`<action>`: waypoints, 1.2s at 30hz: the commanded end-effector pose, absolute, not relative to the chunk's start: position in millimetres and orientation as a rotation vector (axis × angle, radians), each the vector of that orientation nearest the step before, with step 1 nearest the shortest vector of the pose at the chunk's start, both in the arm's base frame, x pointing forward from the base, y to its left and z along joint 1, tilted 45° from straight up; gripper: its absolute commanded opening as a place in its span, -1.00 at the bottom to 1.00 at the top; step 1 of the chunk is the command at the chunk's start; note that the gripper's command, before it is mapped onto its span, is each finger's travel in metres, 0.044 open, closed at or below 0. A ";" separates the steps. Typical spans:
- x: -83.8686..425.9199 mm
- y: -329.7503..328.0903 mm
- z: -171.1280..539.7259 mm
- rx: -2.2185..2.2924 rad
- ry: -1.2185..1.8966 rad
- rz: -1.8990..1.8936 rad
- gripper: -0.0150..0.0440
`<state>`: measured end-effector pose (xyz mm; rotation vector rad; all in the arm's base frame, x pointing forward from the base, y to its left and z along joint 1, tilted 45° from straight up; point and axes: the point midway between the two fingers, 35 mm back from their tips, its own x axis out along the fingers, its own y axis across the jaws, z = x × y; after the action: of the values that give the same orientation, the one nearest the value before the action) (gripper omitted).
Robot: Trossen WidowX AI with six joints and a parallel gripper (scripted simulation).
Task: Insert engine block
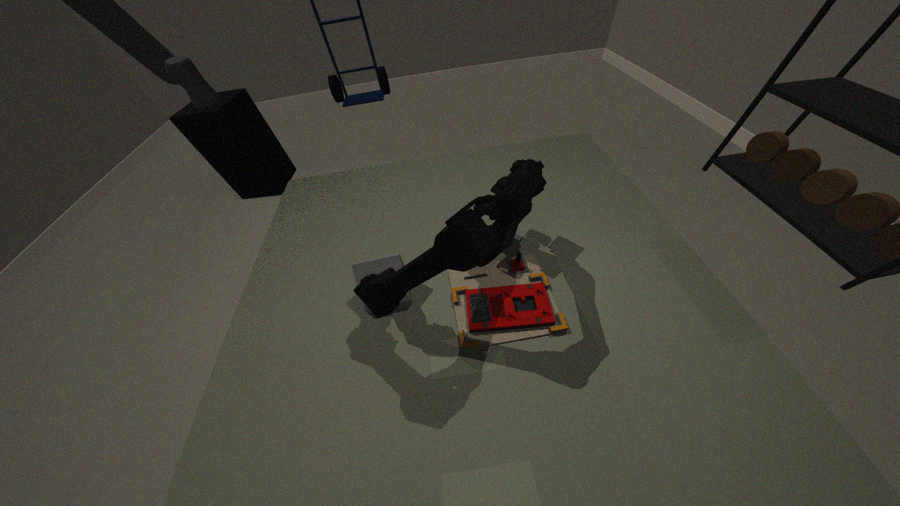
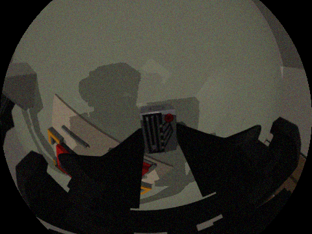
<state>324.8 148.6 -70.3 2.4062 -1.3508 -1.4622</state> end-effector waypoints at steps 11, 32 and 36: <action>320.3 169.9 -50.1 2.409 -1.361 -1.468 -0.49; 304.9 212.0 -2.0 2.406 -1.350 -1.467 -0.49; 300.8 218.8 7.5 2.403 -1.348 -1.465 -0.49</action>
<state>303.3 212.9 0.3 2.3997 -1.3420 -1.4591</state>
